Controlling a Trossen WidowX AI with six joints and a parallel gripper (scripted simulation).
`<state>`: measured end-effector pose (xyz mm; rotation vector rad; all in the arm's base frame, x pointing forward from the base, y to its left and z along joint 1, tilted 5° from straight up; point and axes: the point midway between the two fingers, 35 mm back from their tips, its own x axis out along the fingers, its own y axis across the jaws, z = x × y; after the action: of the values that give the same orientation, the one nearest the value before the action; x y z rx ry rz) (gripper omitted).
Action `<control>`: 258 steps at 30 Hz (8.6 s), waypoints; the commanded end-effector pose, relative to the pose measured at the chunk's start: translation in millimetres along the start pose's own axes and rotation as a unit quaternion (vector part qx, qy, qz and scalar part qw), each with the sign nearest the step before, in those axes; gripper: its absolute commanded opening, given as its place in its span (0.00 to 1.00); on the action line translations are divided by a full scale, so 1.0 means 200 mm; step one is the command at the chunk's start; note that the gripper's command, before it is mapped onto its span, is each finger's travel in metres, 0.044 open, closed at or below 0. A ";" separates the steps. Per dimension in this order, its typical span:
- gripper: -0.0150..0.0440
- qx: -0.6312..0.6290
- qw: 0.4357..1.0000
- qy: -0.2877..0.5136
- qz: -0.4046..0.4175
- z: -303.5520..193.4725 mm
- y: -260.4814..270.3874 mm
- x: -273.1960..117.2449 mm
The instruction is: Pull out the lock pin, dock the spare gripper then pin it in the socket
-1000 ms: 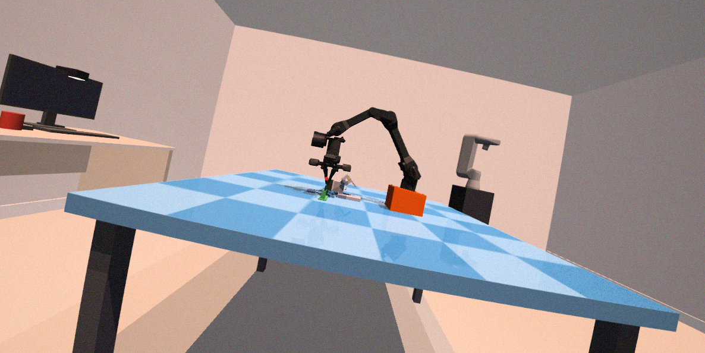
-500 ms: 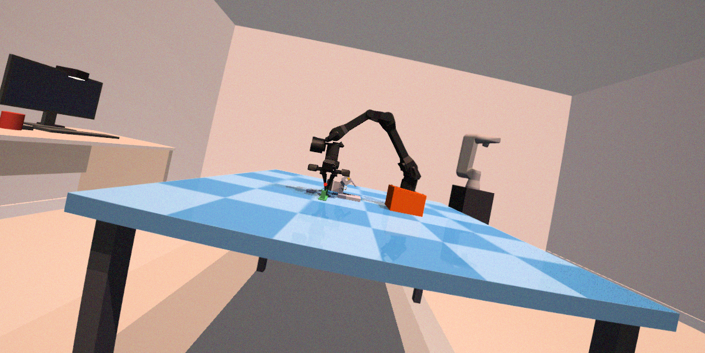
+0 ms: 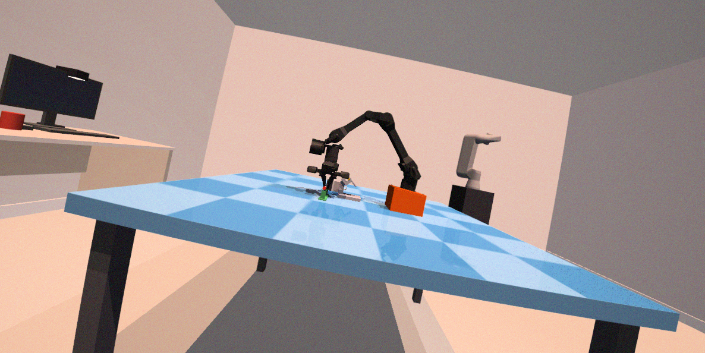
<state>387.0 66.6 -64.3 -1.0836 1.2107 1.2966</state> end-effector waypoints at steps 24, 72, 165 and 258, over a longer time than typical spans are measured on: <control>0.79 0.000 1.000 0.000 0.000 0.00 0.00 0.01; 1.00 0.002 1.000 0.004 0.025 0.07 0.07 -0.67; 0.58 0.736 0.674 0.033 -0.061 -1.18 0.14 -0.09; 0.25 0.986 -0.150 -0.025 -0.063 -1.13 0.24 -0.32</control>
<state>337.6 -161.8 -21.3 -2.3804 -1.9455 2.6003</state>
